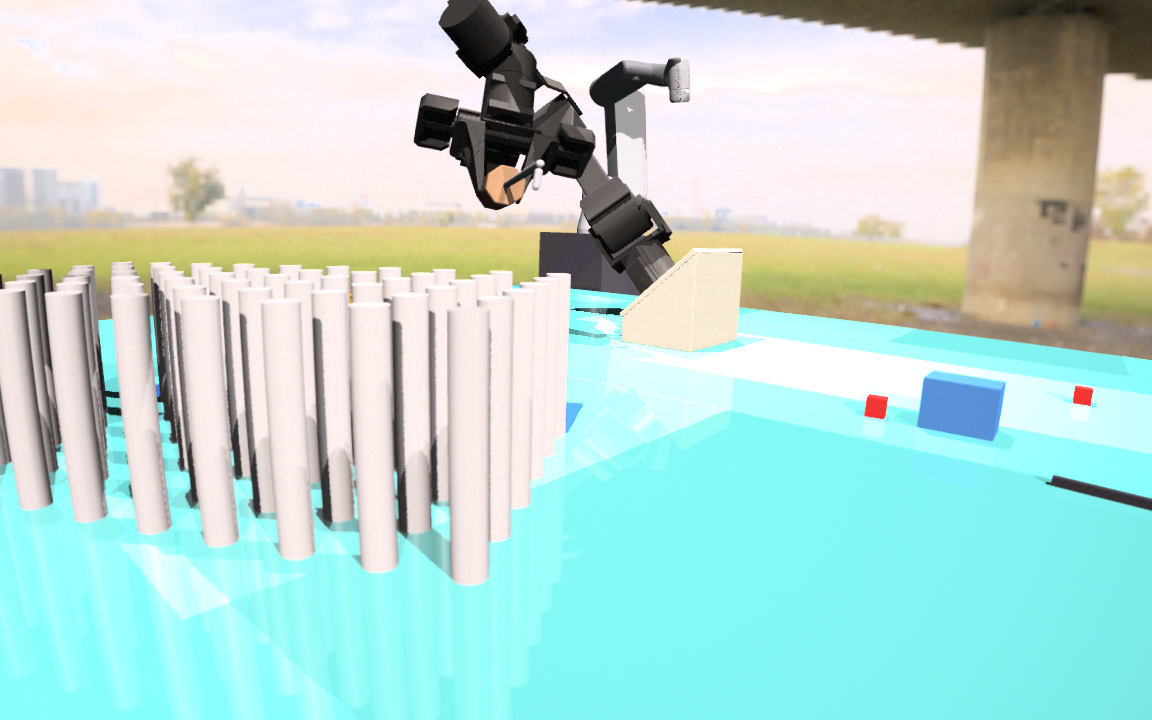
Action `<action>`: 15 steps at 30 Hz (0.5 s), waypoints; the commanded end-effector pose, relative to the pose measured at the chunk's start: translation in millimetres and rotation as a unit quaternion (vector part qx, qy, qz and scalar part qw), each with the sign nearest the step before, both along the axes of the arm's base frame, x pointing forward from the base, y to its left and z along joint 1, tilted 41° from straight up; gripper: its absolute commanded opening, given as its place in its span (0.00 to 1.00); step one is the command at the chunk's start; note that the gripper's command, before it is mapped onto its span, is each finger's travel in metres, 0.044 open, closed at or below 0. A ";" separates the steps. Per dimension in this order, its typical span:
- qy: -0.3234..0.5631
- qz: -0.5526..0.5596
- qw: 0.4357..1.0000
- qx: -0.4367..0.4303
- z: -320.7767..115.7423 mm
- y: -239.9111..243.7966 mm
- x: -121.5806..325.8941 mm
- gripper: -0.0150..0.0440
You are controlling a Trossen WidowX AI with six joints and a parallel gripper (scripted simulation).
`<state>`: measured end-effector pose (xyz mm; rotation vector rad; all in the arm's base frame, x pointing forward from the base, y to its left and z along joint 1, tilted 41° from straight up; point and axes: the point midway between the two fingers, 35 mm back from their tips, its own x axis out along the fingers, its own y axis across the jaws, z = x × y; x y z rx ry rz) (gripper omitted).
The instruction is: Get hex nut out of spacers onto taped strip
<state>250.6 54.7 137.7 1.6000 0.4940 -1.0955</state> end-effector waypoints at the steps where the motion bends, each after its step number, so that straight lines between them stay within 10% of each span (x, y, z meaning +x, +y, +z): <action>1: 0.015 0.057 0.998 -0.019 -2.9 11.1 1.5 0.25; 15: 0.073 0.265 0.955 -0.114 -14.6 41.4 4.5 0.25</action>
